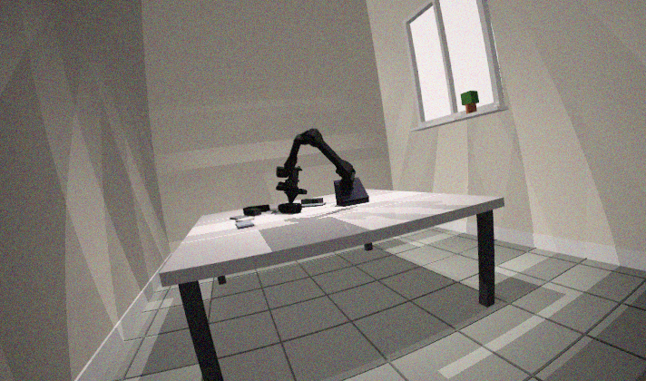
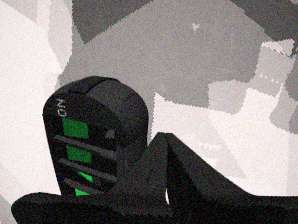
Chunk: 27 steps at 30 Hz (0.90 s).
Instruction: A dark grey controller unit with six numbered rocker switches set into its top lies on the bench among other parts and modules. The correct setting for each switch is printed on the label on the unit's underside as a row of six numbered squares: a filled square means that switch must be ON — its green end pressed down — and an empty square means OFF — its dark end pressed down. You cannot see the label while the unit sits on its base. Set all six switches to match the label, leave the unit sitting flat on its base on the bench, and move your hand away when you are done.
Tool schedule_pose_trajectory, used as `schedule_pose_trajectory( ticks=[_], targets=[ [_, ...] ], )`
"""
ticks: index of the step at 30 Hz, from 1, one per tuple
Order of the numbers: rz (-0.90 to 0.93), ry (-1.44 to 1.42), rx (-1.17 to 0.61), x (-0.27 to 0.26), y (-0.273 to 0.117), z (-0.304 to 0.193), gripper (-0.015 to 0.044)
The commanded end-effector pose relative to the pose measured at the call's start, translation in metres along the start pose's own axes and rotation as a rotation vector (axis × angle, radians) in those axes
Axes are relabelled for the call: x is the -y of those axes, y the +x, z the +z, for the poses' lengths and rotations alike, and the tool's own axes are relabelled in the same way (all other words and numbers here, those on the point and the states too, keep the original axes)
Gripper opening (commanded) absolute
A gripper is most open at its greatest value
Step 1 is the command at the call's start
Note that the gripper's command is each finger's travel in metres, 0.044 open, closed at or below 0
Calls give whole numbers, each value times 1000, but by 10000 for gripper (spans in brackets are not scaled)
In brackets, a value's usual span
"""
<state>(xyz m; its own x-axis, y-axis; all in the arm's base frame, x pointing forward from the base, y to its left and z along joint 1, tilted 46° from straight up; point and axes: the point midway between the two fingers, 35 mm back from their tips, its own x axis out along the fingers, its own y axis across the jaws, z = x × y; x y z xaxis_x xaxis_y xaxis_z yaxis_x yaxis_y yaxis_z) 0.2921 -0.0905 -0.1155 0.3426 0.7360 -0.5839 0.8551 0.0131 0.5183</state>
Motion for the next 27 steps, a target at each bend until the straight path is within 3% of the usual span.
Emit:
schedule_pose_trajectory(
  ticks=[1,27],
  targets=[
    [1,7,-7,4,7,-1,0],
    [-1,-15,-15,8,28,-2,0]
  ],
)
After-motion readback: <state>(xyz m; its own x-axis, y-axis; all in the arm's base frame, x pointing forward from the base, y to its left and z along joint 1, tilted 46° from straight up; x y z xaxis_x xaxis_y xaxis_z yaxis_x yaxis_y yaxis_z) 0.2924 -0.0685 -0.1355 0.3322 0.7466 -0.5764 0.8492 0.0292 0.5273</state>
